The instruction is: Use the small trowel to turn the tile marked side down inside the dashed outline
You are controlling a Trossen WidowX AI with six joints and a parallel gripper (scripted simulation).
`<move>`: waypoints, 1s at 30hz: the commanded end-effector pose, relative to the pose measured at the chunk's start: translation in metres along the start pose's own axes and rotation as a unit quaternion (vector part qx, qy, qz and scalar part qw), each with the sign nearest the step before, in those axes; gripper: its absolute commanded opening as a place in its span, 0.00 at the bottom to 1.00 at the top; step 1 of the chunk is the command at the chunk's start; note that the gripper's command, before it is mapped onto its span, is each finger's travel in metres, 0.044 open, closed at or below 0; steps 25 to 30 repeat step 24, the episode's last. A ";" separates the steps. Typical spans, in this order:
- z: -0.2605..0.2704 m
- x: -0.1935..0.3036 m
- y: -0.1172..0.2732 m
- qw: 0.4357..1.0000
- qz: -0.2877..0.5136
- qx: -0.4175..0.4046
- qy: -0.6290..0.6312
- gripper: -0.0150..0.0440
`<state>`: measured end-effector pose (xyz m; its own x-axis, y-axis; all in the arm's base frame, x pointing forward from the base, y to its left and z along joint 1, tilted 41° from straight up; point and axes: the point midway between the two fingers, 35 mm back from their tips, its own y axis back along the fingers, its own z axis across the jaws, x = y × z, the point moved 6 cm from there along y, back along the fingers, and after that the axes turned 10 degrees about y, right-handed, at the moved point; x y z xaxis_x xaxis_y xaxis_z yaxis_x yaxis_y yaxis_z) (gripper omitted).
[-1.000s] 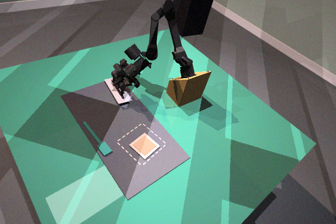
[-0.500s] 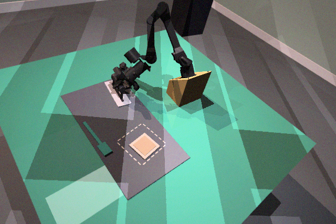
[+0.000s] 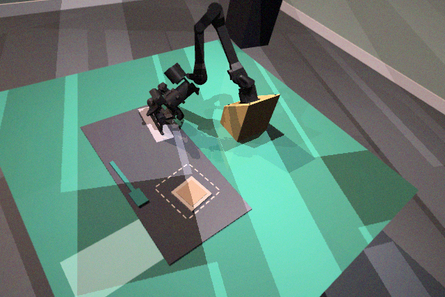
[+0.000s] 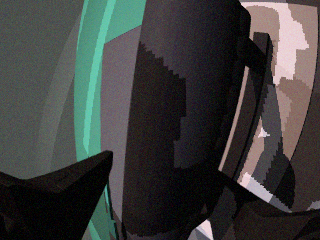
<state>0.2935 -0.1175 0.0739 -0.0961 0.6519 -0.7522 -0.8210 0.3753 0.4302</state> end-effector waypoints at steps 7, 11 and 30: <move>0.001 -0.001 0.006 1.000 0.000 -0.002 0.001 0.76; 0.002 -0.002 0.015 1.000 0.000 -0.001 0.001 0.76; 0.002 -0.002 0.046 1.000 0.001 0.000 0.000 0.76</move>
